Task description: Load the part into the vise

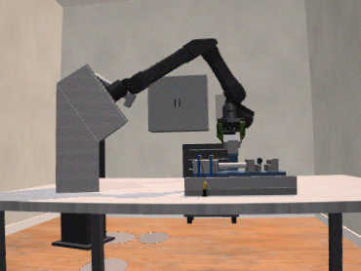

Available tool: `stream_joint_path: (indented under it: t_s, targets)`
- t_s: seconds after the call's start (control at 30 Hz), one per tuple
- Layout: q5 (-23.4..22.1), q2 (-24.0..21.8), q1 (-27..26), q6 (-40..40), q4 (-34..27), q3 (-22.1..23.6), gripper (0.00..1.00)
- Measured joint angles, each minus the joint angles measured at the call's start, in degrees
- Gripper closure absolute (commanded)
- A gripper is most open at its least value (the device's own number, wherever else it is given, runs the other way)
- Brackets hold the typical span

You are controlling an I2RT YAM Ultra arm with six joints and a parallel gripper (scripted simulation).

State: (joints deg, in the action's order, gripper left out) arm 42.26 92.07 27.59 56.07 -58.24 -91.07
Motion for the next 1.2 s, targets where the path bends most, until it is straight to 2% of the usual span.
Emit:
stream_joint_path:
  t_s: [0.1, 0.13, 1.2]
  targets:
    - [0.0, 0.0, 0.0, 0.0, 0.0, 0.0, 1.0]
    - [0.0, 0.0, 0.0, 0.0, 0.0, 0.0, 0.19]
    - [0.0, 0.0, 0.02, 0.0, 0.28, 0.0, 0.19]
